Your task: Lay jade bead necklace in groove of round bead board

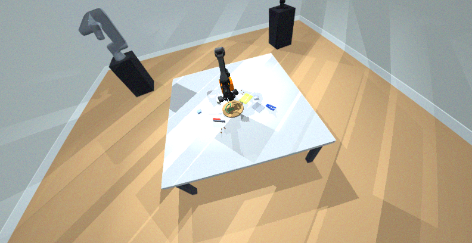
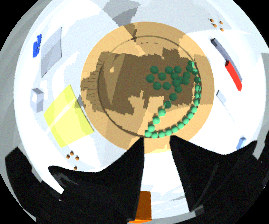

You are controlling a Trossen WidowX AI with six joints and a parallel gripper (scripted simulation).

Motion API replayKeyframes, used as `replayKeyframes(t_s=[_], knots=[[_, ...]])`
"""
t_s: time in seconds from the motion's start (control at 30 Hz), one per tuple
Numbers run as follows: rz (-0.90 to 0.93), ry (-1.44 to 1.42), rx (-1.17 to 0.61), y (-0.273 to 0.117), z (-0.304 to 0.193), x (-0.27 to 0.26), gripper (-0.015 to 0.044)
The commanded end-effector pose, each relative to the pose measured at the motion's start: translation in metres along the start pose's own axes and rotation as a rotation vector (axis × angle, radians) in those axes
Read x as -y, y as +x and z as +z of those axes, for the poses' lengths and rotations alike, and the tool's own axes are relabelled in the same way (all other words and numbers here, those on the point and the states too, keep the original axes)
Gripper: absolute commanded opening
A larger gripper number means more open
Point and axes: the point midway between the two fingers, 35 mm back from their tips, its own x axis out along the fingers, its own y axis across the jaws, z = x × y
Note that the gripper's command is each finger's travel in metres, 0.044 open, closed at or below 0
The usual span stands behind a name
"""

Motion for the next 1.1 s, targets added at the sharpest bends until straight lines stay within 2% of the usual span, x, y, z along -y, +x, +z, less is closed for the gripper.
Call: replayKeyframes(t_s=[0.0,0.17,0.37,1.07], knots=[[0.004,-0.026,0.000,0.002,-0.003,-0.002,0.0120],[0.004,-0.026,-0.001,0.017,-0.003,-0.002,0.0120],[-0.006,-0.020,0.015,0.011,0.001,0.000,0.0120],[0.004,-0.026,-0.001,0.041,-0.004,-0.002,0.0120]])
